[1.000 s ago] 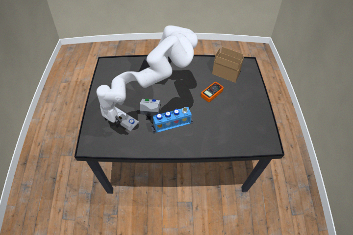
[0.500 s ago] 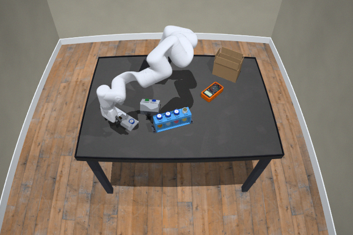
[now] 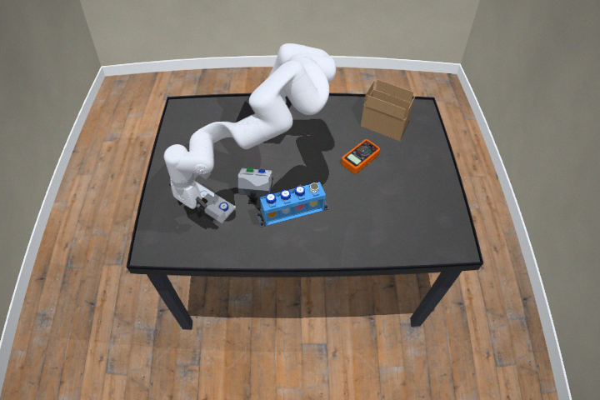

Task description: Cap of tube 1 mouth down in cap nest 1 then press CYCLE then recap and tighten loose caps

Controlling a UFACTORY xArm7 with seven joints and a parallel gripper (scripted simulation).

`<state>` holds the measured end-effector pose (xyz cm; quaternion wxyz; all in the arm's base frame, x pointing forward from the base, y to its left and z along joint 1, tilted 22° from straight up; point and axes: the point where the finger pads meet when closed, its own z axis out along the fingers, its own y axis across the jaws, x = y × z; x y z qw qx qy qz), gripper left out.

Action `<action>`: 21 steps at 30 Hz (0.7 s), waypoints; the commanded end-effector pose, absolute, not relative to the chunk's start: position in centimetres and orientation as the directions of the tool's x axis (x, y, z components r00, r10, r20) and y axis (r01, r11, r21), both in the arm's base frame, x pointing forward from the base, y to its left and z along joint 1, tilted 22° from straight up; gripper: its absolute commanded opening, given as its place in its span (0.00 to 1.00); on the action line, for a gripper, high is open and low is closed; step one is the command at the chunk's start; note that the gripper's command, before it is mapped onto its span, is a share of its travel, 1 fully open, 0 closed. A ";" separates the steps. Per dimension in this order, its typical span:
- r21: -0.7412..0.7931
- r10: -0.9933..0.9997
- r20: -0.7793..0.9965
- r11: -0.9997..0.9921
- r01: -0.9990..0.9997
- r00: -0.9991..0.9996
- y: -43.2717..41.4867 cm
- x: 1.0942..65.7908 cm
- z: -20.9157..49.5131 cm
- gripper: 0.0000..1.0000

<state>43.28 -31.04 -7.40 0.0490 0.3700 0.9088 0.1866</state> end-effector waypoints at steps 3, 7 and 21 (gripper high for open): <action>0.374 0.692 0.045 0.657 0.655 -0.720 -31.3 43.3 -7.2 1.00; 0.375 0.693 0.045 0.656 0.655 -0.720 -29.8 42.1 -5.6 0.46; 0.375 0.693 0.045 0.656 0.655 -0.720 -23.7 37.4 0.8 0.46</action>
